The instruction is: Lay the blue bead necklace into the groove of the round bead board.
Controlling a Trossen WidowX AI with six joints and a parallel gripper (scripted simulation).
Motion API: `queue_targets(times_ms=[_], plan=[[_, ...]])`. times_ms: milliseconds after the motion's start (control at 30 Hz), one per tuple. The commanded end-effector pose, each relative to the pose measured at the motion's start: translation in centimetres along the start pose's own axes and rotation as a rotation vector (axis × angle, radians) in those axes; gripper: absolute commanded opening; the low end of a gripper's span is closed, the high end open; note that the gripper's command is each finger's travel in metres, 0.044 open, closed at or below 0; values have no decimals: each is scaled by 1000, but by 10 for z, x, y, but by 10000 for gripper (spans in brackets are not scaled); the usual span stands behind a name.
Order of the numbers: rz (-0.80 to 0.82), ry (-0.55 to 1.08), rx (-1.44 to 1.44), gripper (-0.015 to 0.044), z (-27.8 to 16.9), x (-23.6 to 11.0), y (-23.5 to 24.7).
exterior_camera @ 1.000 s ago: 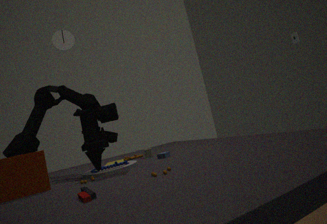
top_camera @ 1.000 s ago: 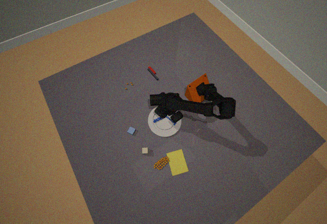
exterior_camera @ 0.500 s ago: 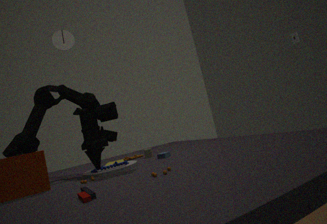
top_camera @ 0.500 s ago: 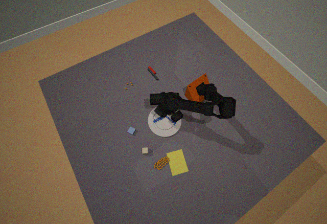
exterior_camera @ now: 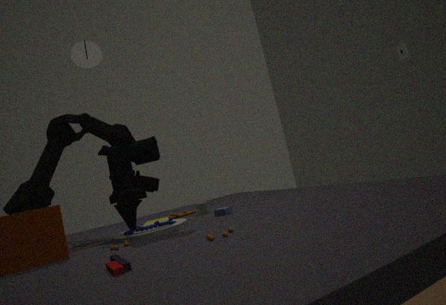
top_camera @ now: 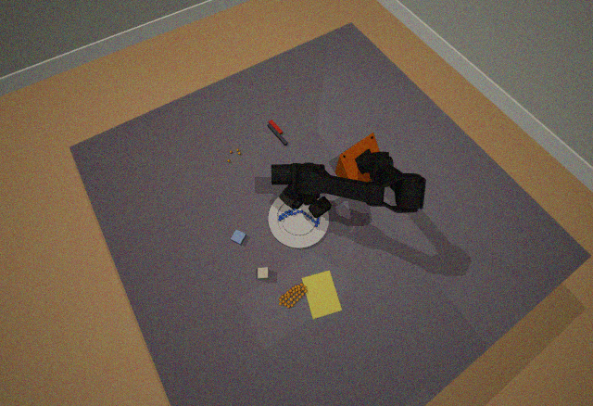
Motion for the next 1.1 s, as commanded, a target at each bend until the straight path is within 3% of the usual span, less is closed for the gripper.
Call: queue_targets(times_ms=[0,233,800,1067], plan=[[-2,4,-1,0,-1,3,-2],[-2,4,-1,0,-1,9,-2],[-3,4,-2,440,0,5,-1],[-2,4,-1,440,0,1,-1]])
Point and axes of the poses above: the point midway between the two fingers, 35 mm back from their tips, its own x axis out along the fingers, its own y axis across the jaws, z = x × y, the point moved 6 cm from there along -x, back along the fingers, and after that the axes turned 14 degrees about x, right-handed, at the moved point
